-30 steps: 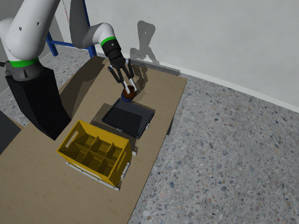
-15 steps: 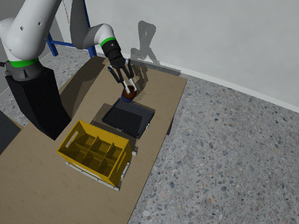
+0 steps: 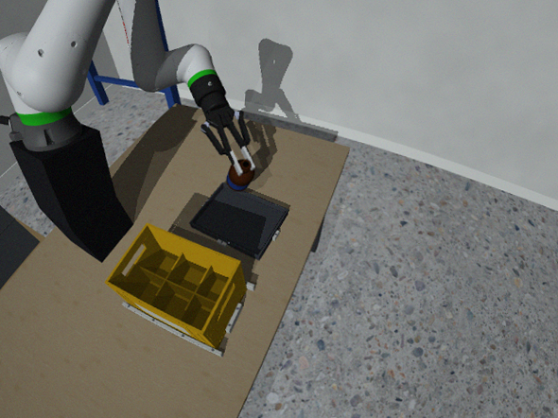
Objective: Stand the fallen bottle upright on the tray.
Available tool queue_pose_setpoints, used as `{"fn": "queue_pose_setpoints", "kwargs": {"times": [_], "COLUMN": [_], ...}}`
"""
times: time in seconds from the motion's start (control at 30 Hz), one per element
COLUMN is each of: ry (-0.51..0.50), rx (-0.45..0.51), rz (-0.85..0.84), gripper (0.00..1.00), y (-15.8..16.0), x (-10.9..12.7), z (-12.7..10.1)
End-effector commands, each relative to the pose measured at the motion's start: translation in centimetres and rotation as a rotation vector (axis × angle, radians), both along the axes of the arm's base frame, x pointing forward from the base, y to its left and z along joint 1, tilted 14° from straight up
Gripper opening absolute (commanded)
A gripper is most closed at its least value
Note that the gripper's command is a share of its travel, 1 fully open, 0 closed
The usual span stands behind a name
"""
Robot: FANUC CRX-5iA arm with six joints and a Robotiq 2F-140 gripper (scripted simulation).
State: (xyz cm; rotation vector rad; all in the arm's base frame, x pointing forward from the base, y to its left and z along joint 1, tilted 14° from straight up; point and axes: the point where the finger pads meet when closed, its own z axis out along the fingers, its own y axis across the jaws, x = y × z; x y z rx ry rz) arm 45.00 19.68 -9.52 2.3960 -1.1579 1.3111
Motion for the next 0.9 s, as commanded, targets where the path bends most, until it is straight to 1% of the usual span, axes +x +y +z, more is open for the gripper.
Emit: {"fn": "queue_pose_setpoints", "kwargs": {"times": [0.0, 0.87], "ry": [0.000, -0.009], "rx": [0.000, -0.009], "rz": [0.000, -0.003], "gripper": [0.00, 0.00], "y": [0.00, 0.00], "x": [0.01, 0.03], "z": [0.01, -0.02]}}
